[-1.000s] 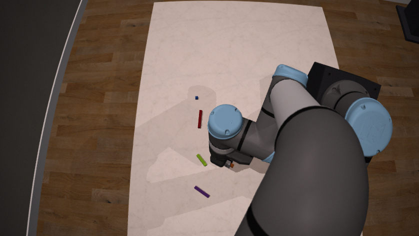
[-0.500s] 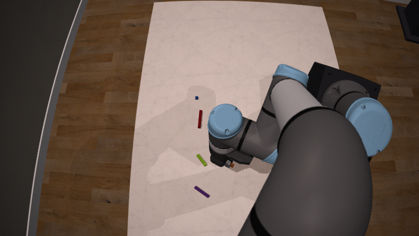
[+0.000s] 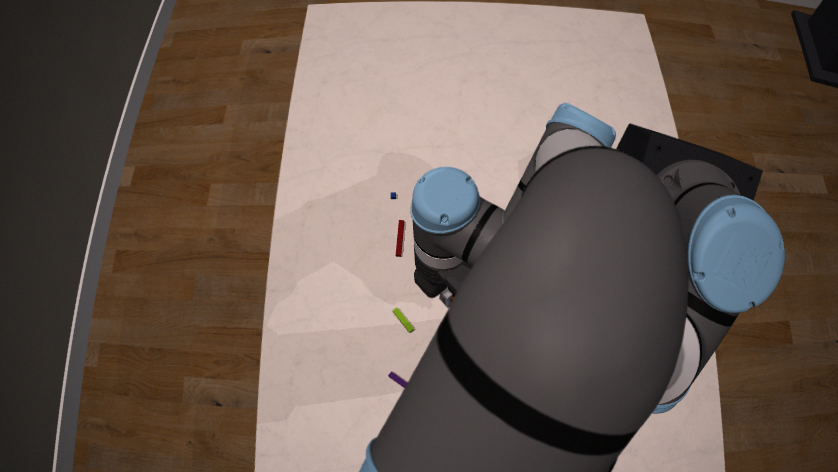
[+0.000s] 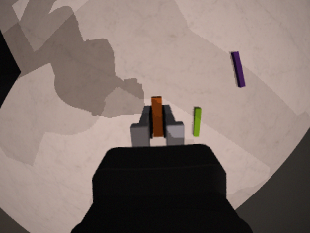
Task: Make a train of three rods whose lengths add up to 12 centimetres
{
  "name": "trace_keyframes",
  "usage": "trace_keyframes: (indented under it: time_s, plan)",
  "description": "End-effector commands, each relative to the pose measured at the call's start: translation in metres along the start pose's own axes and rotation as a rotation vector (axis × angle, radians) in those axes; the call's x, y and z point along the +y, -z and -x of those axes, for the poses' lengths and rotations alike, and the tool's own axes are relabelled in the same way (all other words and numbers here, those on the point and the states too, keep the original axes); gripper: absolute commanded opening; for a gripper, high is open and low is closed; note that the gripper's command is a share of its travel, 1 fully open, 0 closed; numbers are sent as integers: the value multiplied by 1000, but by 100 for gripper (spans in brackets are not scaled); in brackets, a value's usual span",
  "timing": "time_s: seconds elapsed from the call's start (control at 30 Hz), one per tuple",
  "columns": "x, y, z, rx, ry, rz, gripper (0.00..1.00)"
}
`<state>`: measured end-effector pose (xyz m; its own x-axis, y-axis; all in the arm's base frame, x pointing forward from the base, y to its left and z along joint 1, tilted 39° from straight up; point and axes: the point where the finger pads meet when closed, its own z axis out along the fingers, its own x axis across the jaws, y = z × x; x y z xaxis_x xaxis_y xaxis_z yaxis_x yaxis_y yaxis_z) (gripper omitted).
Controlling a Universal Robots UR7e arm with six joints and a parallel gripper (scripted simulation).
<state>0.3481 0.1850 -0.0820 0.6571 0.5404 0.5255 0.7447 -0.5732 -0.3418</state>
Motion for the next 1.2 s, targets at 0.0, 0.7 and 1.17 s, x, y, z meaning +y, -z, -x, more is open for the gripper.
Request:
trace_keyframes:
  time_s: [0.0, 0.7, 1.17]
  plan:
    - [20, 0, 13, -1, -167, 2, 24]
    - [83, -1, 69, 6, -776, -10, 24]
    - [84, -1, 70, 6, -785, -10, 24]
